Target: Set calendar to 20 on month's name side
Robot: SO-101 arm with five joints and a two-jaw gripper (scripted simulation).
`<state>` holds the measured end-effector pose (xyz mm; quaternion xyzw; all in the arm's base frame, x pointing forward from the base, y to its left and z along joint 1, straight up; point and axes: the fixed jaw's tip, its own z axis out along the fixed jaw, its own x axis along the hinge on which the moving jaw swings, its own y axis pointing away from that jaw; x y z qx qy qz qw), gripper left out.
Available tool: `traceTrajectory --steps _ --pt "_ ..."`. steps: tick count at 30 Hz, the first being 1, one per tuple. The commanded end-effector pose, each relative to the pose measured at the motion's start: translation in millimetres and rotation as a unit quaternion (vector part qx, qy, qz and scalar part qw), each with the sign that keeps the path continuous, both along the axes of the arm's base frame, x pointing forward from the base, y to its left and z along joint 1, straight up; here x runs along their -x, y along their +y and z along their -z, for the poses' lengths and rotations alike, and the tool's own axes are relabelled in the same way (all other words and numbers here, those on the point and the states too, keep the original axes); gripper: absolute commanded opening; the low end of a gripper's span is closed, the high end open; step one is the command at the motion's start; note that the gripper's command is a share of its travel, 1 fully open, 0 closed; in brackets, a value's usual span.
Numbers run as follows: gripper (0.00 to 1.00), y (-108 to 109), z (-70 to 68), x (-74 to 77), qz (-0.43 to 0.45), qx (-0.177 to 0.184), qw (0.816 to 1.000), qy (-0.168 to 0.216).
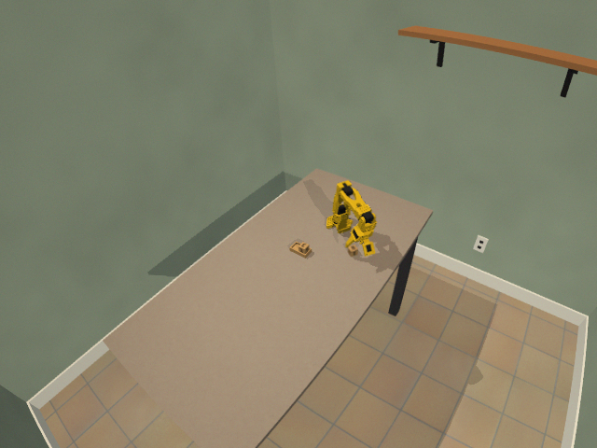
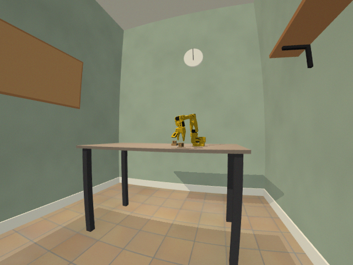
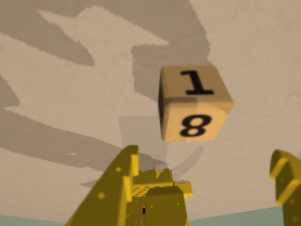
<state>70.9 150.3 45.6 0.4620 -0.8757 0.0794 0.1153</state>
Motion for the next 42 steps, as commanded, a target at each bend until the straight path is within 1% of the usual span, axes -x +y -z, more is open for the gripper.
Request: traceTrajectory --steps 1,16,27,42 --pt "0.35 5.0 -4.8 -0.2 -0.001 -0.013 1.000 -0.008" --pt "0.35 4.8 -4.3 -0.1 -0.001 -0.011 1.000 -0.007" --pt "0.35 4.7 1.1 0.0 -0.001 -0.002 1.000 -0.002" --pt "0.35 5.1 18.9 -0.2 -0.002 0.021 1.000 0.010"
